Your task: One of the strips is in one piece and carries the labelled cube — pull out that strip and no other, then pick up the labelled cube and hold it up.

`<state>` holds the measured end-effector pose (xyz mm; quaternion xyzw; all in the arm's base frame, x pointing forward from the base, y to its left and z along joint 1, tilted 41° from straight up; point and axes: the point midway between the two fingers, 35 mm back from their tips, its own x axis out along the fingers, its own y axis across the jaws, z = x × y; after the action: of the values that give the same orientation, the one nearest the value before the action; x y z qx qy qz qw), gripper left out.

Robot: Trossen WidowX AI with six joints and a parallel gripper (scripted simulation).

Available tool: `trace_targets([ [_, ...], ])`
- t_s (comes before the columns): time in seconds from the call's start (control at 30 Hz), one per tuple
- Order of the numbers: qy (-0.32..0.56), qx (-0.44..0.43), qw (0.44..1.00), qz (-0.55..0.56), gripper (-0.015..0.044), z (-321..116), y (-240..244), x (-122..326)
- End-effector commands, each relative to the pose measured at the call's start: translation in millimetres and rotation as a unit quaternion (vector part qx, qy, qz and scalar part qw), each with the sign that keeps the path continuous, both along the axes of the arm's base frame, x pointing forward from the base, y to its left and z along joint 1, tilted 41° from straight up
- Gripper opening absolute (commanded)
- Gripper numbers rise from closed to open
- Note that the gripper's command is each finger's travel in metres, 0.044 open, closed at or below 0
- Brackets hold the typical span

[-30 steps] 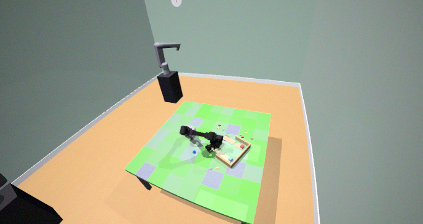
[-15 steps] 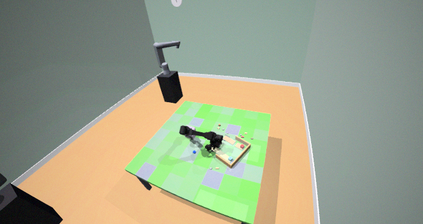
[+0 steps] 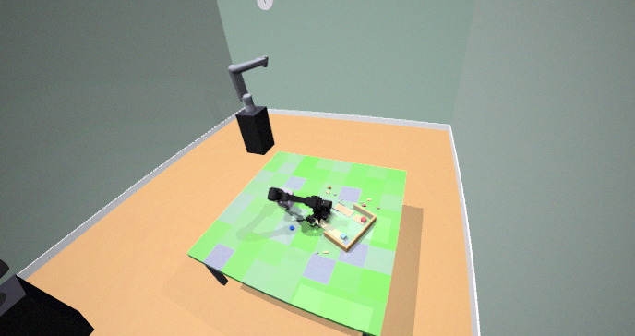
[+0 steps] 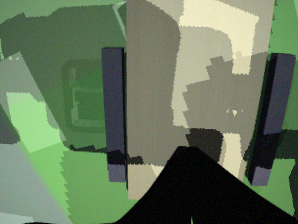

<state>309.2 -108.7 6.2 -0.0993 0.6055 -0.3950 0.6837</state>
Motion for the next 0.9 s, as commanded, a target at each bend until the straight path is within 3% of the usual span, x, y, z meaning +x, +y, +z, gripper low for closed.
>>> trace_targets([
  [0.0,0.008,0.003,1.000,-0.007,0.0000,-6.1,0.0,-12.8],
  [0.87,0.010,0.003,1.000,-0.007,0.0000,-15.3,13.7,-48.3],
])
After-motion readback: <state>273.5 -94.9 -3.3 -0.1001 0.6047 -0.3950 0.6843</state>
